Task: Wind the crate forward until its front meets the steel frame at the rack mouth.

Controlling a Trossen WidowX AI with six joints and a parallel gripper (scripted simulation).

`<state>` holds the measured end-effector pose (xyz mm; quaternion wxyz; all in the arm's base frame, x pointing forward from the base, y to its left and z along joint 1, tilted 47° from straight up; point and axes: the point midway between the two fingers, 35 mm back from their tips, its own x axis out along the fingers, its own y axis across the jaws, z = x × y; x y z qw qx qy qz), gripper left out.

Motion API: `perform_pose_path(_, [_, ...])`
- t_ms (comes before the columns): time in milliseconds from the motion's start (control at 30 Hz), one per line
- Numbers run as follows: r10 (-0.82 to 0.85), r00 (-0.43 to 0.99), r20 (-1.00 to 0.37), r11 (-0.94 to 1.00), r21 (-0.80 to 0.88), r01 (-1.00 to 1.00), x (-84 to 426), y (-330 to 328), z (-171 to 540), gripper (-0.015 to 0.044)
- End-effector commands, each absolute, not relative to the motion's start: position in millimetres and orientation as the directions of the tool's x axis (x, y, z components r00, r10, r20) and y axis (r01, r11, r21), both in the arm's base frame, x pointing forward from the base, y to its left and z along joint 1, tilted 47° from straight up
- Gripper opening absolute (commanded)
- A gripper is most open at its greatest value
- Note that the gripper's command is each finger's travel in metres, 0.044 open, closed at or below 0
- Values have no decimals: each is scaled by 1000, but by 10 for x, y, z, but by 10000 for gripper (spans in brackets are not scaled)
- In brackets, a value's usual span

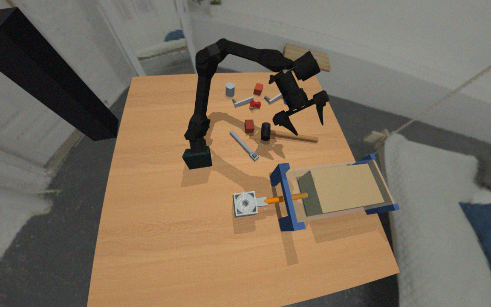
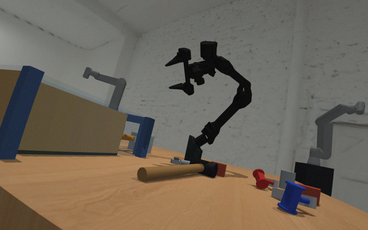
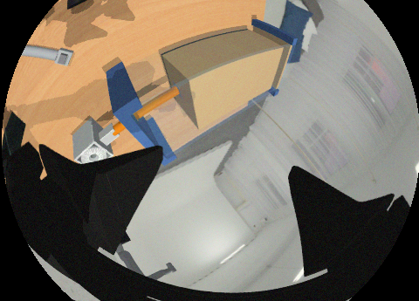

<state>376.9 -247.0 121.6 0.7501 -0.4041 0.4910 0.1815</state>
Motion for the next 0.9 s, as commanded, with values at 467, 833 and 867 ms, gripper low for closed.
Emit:
perform_pose_path(467, [467, 393, -792, -550, -608, -572, 3993, 553, 1943, 440])
perform_pose_path(833, [723, 82, -686, -688, -702, 184, 3030, 2091, 2434, 440])
perform_pose_path(867, [730, 65, -681, -676, -704, 218, 2972, 2145, 2456, 440])
